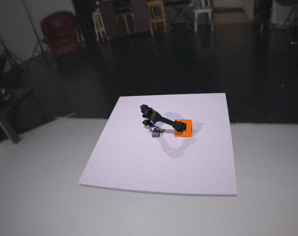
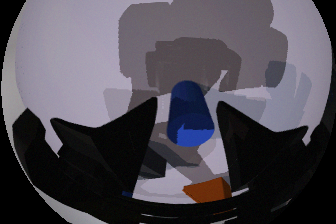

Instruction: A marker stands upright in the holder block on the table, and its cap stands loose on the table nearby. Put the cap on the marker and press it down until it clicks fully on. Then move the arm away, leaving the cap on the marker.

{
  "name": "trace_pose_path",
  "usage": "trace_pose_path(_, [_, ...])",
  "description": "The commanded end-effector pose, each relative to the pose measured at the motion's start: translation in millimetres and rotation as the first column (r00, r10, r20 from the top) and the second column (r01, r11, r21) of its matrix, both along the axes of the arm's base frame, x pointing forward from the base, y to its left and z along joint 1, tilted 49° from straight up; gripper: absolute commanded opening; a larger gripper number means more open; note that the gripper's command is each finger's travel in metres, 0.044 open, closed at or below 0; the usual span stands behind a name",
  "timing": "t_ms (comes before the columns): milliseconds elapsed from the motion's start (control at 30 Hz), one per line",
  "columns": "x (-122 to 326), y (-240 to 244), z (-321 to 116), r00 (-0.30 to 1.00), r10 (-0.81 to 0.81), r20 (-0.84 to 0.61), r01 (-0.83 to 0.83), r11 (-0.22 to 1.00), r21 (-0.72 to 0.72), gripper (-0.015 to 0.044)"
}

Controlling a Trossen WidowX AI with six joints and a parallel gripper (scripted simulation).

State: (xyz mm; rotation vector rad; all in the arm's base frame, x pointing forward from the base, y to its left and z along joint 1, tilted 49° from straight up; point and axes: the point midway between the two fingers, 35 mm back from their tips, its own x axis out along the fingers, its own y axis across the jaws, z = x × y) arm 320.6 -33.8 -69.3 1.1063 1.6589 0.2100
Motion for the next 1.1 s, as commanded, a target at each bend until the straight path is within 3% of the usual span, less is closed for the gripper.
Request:
trace_pose_path(0, [-0.7, 4.2, -2.6, 1.000, -0.007, -0.004, 0.007, 1.000, 0.007, 0.0252])
trace_pose_path(133, [-0.6, 3.9, -3.0, 1.000, -0.007, -0.004, 0.007, 1.000, 0.007, 0.0147])
trace_pose_path(433, [-0.8, 3.5, -3.4, 1.000, -0.007, -0.004, 0.007, 1.000, 0.007, 0.0087])
trace_pose_path(567, [1.3, -5.2, -0.1, 1.000, -0.017, 0.005, 0.017, 1.000, -0.019, 0.0000])
trace_pose_path(1067, [-0.2, -31.8, 25.3, 1.000, -0.010, -0.003, 0.010, 1.000, -0.004, 0.0000])
